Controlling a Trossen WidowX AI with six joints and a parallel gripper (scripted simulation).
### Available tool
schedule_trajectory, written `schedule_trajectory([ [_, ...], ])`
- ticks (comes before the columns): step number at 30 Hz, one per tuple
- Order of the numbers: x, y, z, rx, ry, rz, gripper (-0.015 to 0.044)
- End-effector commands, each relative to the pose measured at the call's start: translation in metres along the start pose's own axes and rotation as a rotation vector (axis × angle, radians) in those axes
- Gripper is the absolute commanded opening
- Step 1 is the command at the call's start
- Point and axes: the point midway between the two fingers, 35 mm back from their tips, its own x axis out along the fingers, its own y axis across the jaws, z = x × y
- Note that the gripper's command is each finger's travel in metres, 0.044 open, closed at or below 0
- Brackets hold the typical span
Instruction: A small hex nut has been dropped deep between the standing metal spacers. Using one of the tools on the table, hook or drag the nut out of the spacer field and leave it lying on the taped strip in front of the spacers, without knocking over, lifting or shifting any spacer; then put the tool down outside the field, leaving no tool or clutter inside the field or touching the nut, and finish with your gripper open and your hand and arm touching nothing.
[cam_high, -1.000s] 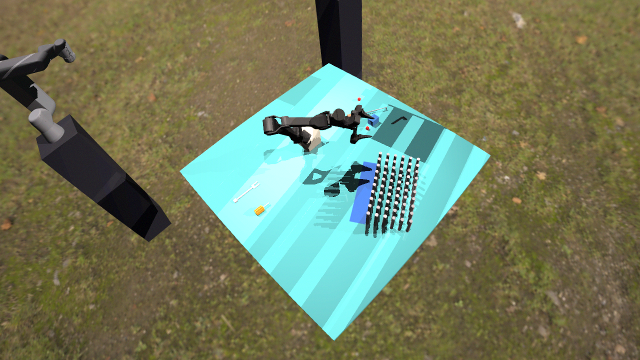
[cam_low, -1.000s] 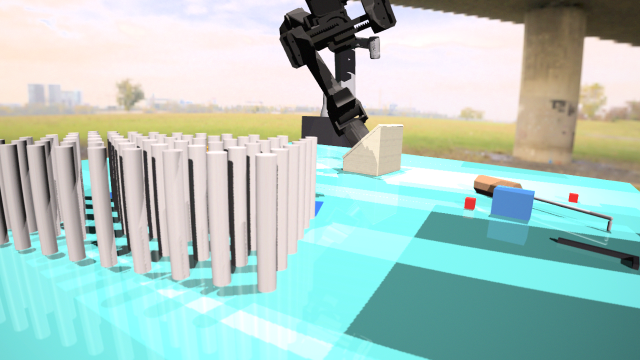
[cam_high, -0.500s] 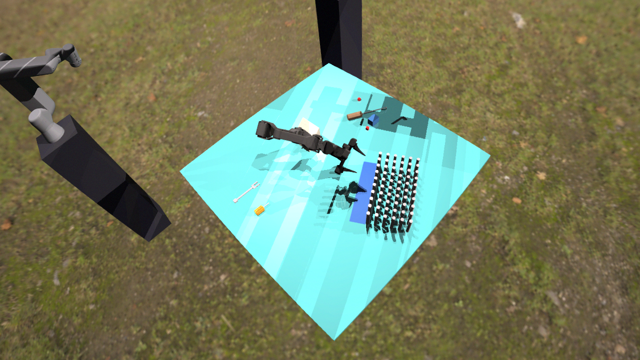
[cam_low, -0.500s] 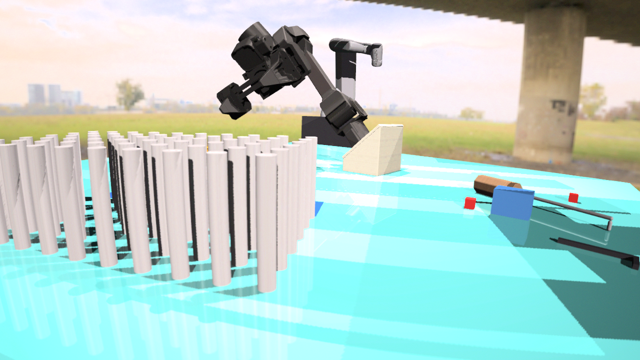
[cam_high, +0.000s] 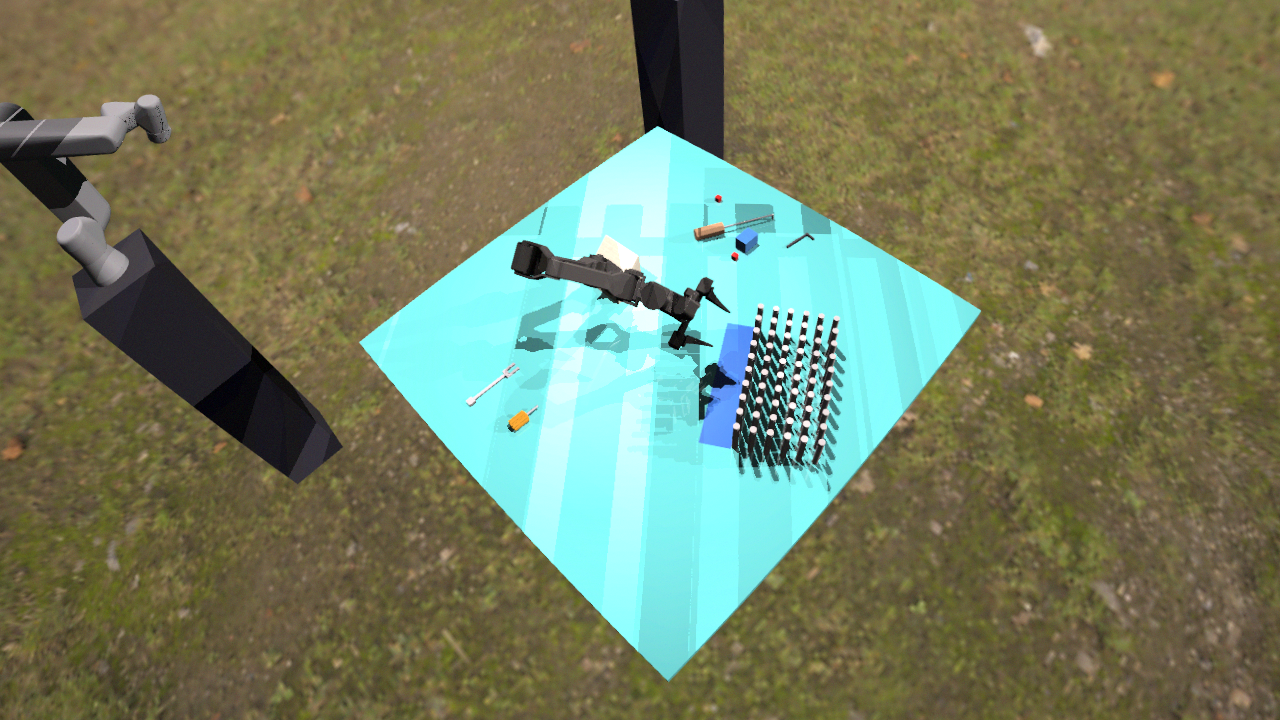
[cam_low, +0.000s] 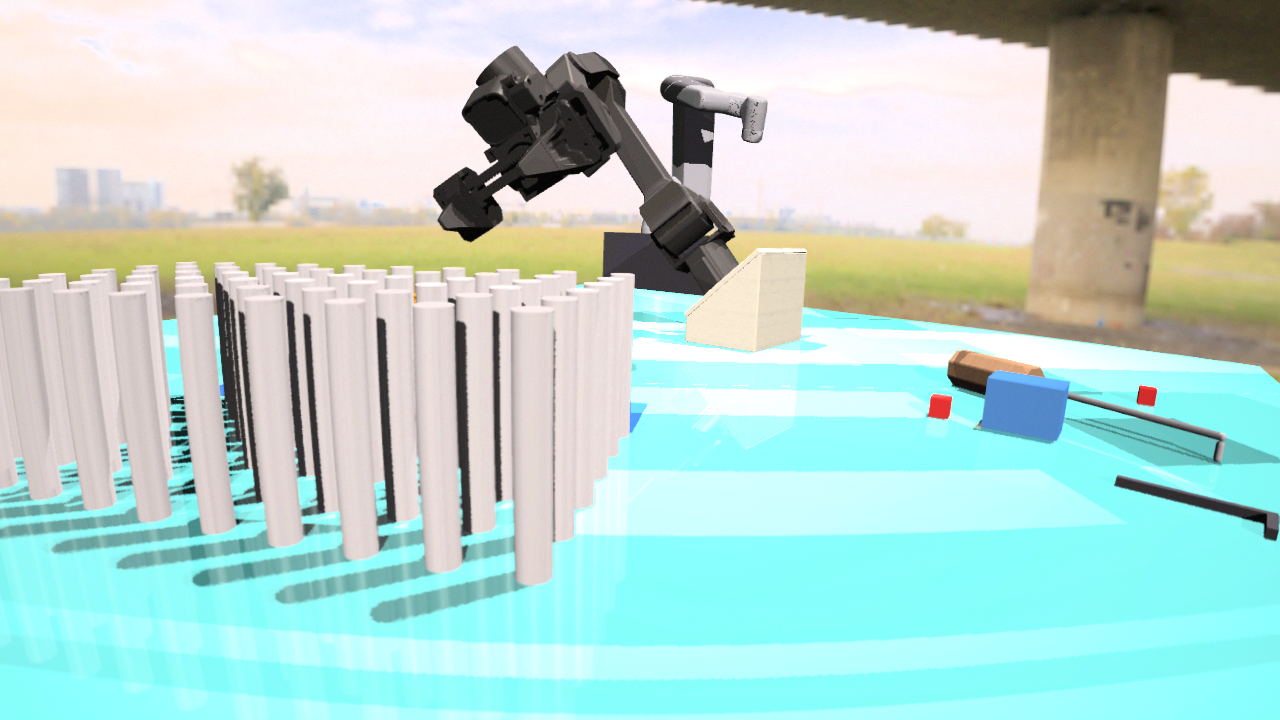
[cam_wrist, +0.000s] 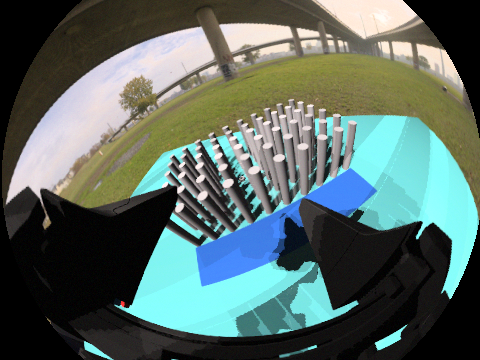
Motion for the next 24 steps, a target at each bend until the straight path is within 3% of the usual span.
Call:
schedule_trajectory([
  [1,0.0,0.0,0.0,-0.004,-0.001,0.003,0.044],
  [13,0.001,0.003,-0.001,-0.023,0.004,0.009,0.044],
  [24,0.0,0.158,-0.051,-1.136,0.117,0.412,0.044],
])
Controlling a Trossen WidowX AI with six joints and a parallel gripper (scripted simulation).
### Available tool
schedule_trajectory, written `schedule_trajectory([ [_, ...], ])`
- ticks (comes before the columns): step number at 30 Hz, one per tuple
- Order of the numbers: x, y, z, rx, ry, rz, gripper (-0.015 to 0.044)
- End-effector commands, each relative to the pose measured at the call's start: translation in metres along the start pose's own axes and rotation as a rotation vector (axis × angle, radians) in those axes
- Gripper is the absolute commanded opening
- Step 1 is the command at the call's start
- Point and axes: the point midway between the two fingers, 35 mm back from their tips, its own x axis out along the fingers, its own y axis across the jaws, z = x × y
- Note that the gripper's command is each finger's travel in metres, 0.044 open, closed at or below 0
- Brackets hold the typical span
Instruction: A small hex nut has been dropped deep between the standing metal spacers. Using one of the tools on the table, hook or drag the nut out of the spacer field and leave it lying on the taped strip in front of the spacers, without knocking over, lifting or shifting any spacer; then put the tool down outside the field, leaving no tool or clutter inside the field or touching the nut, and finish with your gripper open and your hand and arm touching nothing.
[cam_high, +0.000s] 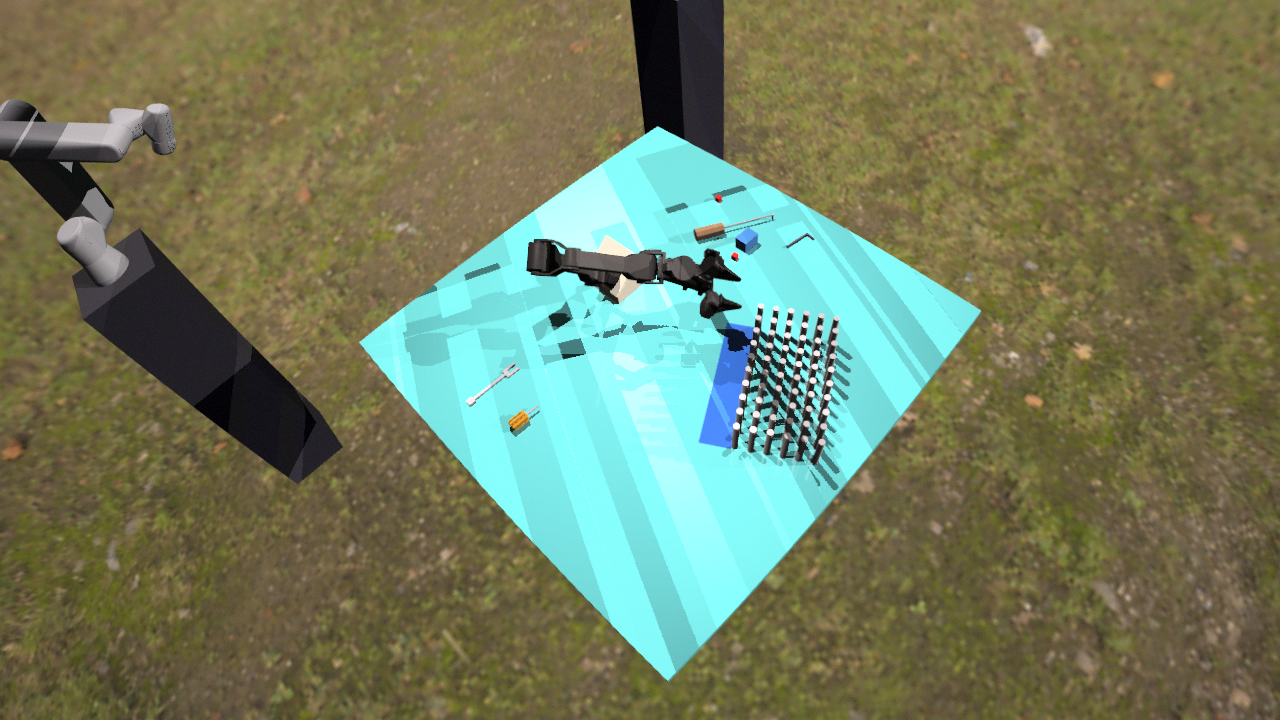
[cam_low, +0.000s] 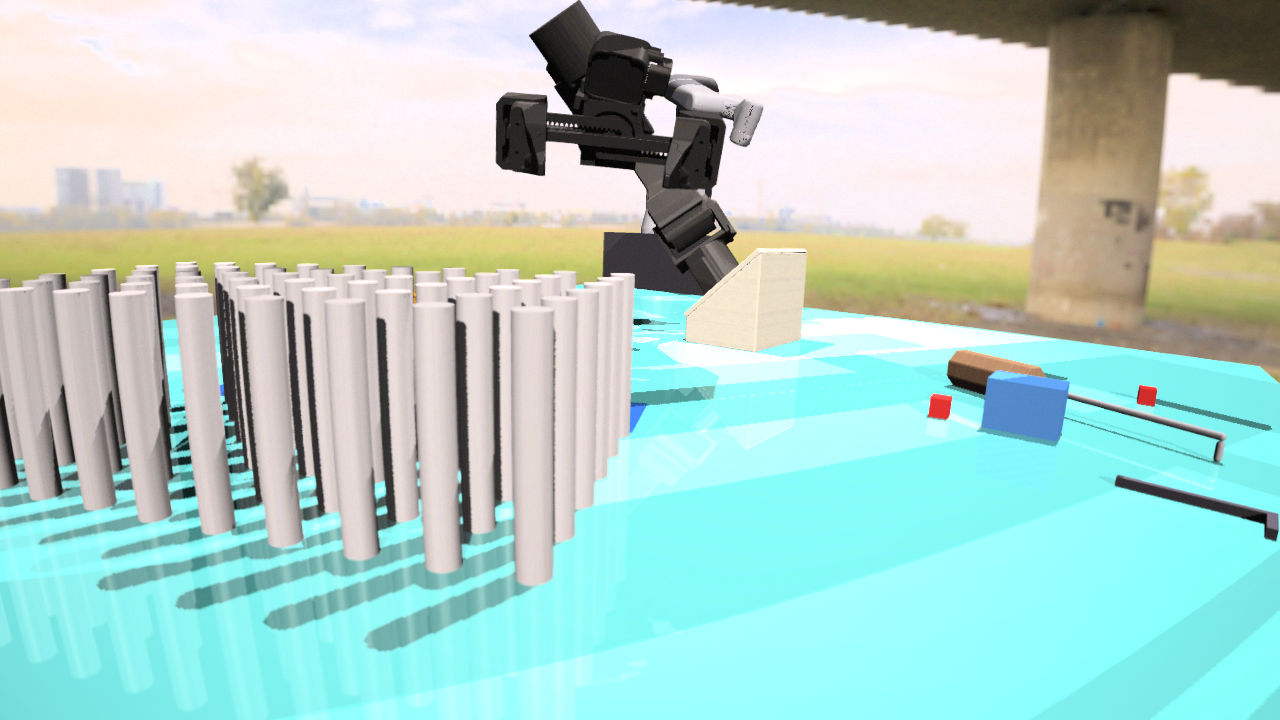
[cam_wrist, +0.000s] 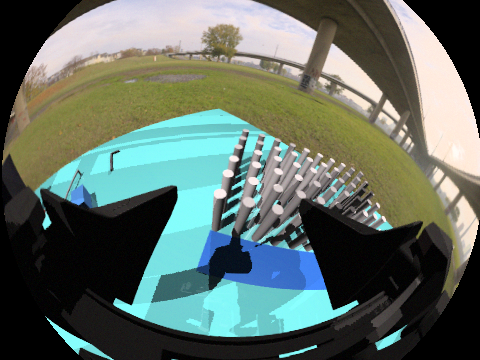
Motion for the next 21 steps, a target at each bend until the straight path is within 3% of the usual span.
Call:
schedule_trajectory([
  [1,0.009,0.071,0.022,-0.536,0.014,0.169,0.044],
  [21,-0.026,0.274,0.018,-2.178,-0.229,0.615,0.044],
])
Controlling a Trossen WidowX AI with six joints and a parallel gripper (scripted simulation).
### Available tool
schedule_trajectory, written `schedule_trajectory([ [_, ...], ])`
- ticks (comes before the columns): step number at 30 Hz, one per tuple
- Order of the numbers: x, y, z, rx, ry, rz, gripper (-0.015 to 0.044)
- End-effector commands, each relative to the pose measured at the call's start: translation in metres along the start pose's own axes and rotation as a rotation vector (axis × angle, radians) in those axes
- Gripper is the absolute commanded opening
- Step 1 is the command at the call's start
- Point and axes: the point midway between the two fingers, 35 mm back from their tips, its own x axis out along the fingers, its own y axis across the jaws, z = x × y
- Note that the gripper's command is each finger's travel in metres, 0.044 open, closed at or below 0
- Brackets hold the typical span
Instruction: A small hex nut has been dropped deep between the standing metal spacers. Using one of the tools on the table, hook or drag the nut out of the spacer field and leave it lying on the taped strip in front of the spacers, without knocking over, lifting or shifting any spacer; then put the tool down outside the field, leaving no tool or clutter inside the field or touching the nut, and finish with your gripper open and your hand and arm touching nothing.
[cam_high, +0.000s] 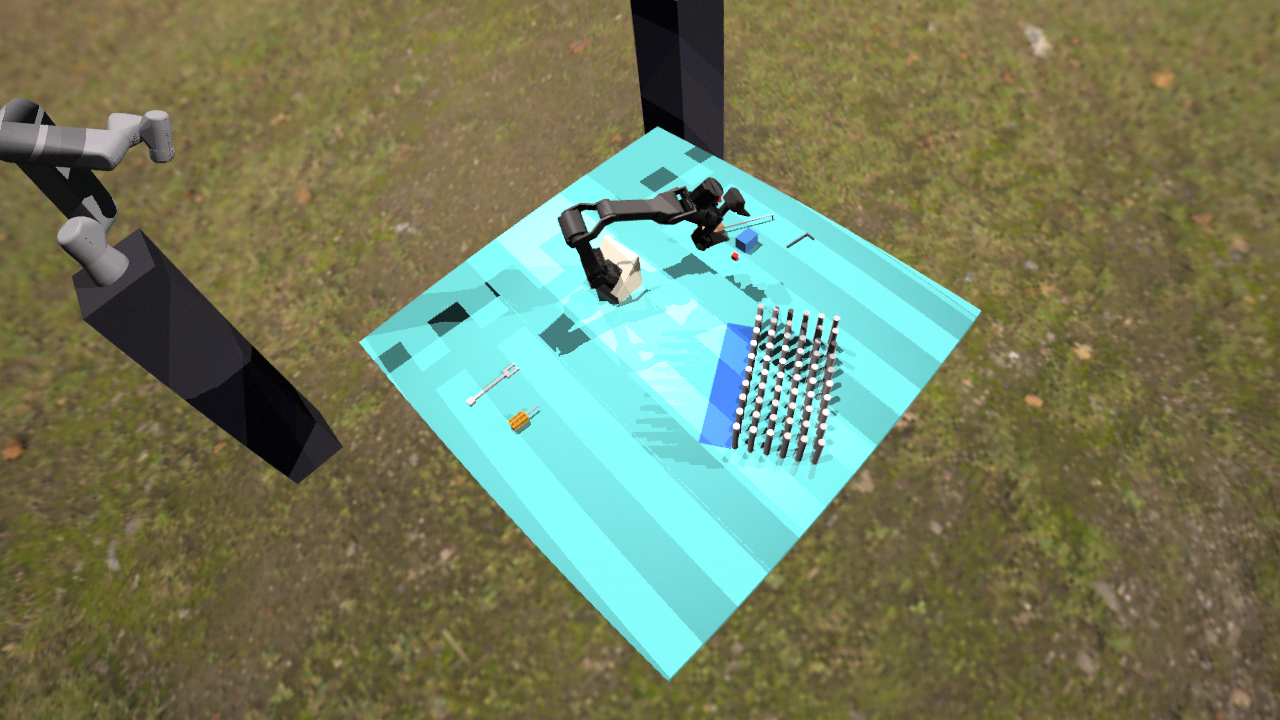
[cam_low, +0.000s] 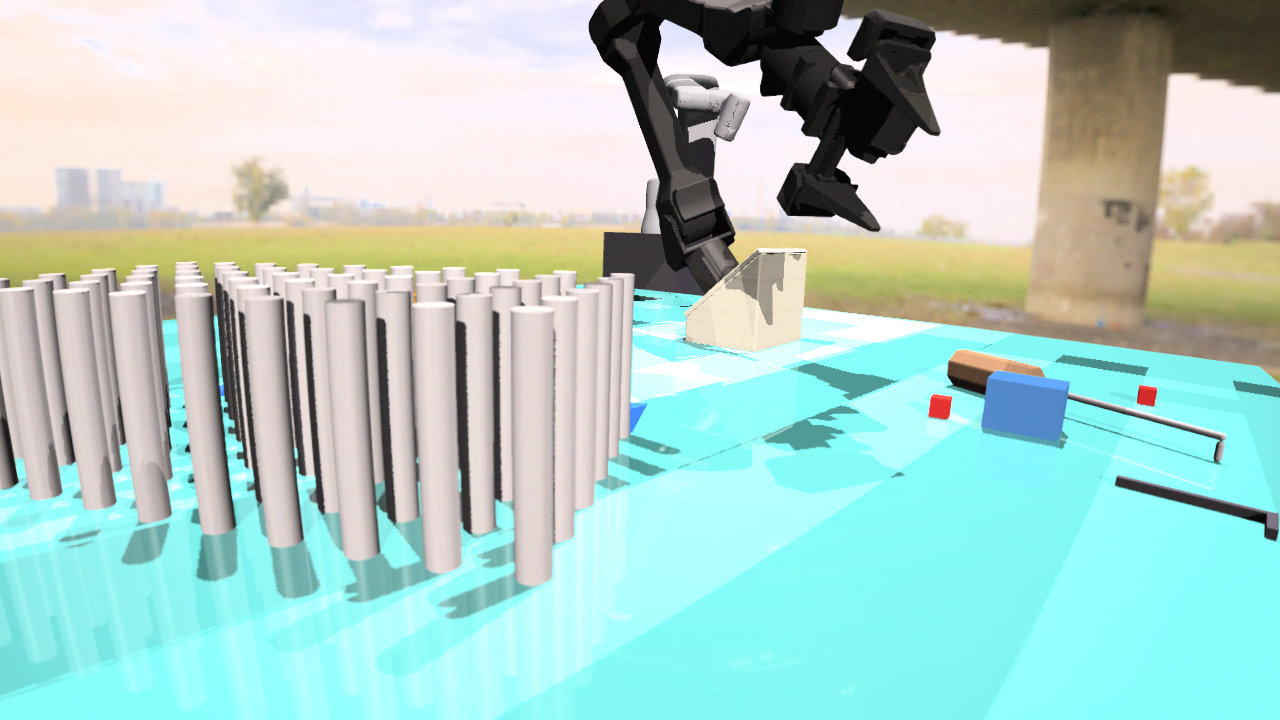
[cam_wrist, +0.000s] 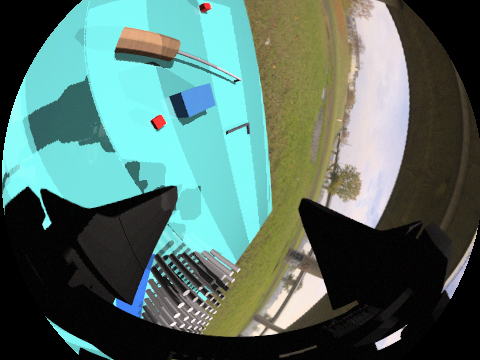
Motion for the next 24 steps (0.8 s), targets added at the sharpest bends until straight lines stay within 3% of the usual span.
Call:
schedule_trajectory([
  [1,0.008,0.007,0.071,-0.621,-0.07,0.108,0.044],
  [12,0.01,0.043,0.163,-1.545,-0.209,0.245,0.044],
  [24,0.012,0.045,0.165,-1.559,-0.211,0.247,0.044],
])
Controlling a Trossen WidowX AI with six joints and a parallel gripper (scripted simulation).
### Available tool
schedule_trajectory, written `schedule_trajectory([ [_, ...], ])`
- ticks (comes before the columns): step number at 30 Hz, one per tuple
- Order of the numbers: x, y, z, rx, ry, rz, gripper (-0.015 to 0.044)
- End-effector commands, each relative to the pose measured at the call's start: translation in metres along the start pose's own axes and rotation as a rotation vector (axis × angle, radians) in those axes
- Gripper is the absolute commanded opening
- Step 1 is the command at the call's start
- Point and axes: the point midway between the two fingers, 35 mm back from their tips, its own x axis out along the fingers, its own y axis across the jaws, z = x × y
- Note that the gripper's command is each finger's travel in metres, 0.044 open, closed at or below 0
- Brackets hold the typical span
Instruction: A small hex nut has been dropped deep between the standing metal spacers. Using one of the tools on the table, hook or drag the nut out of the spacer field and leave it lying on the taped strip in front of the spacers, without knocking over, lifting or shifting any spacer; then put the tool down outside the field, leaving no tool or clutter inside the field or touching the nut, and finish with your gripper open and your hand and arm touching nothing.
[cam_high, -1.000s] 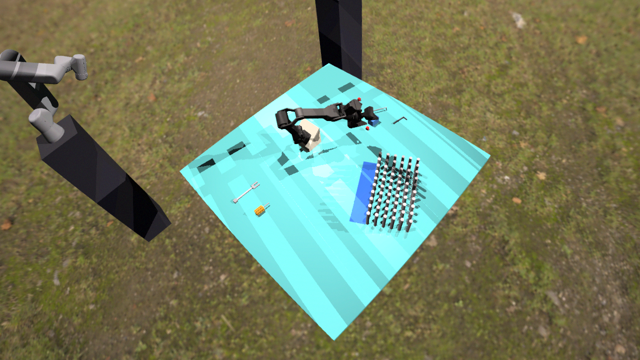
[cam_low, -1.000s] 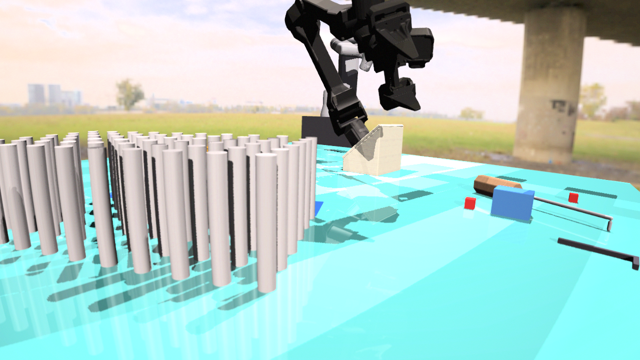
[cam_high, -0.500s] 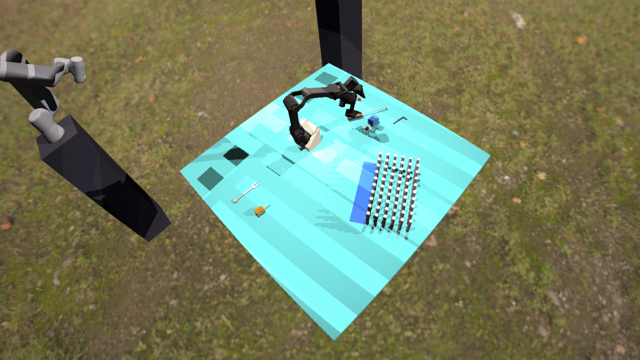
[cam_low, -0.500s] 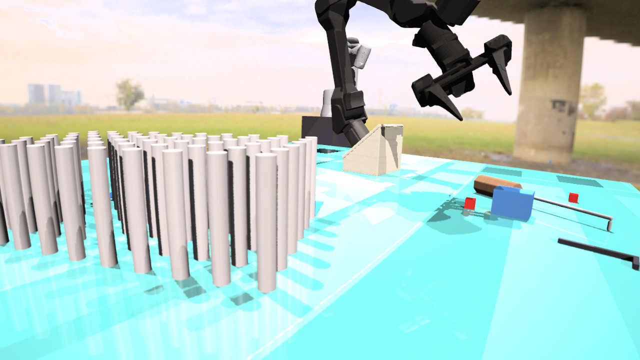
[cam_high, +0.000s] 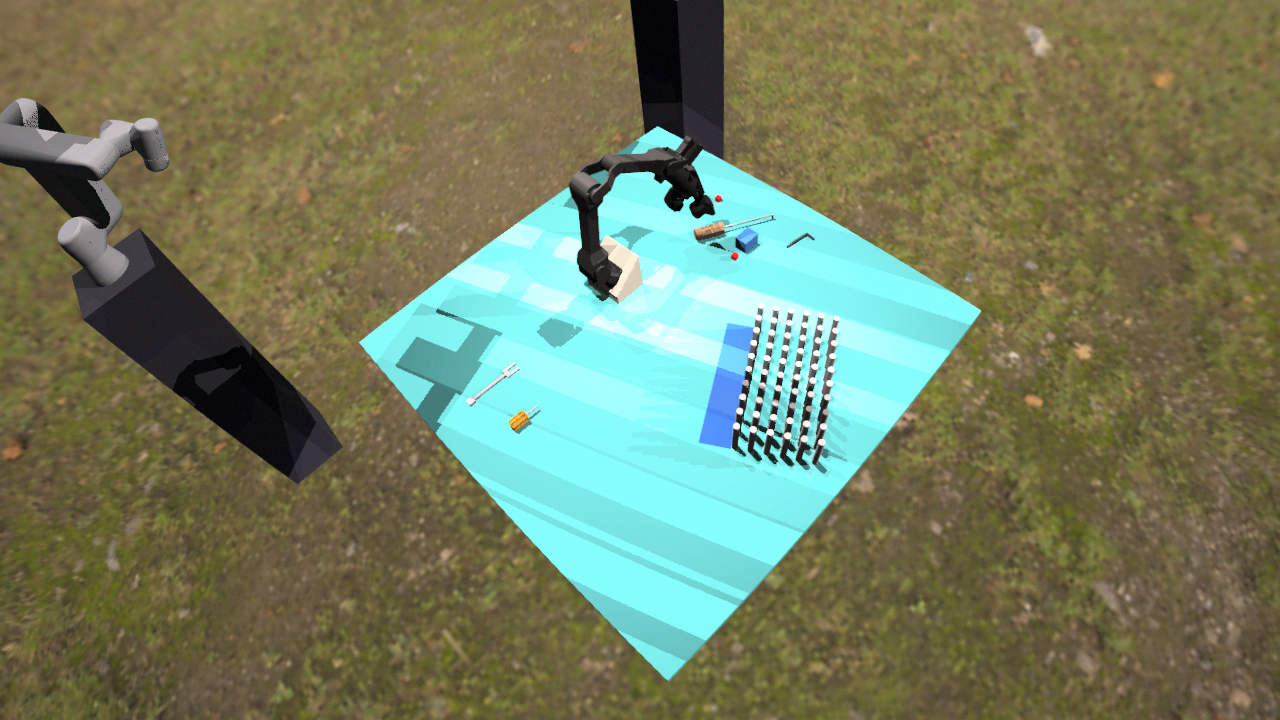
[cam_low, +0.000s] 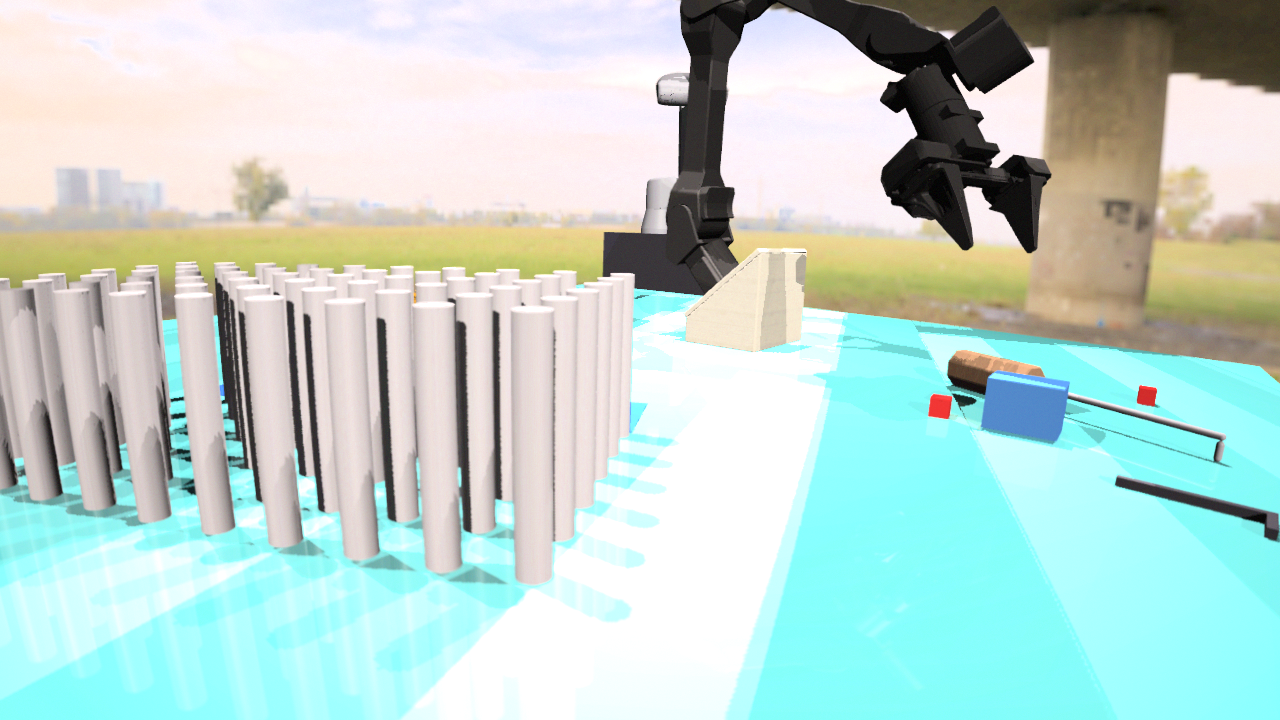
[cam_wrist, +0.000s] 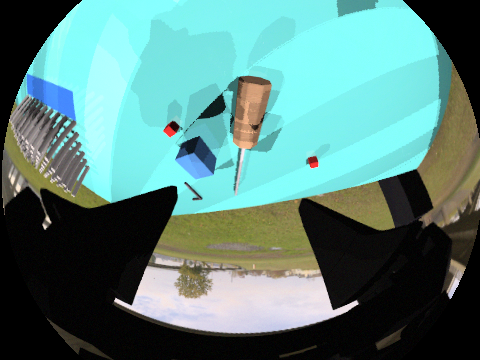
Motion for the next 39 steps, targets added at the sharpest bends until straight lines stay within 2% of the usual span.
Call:
schedule_trajectory([
  [1,0.009,-0.003,0.003,-0.018,0.0,0.004,0.044],
  [5,0.053,-0.011,0.024,-0.018,0.0,0.004,0.044],
  [19,0.055,-0.007,0.025,-0.018,0.0,0.004,0.044],
  [25,0.055,-0.007,0.025,-0.018,0.0,0.004,0.0282],
  [39,0.06,-0.007,0.028,-0.018,0.0,0.004,0.028],
])
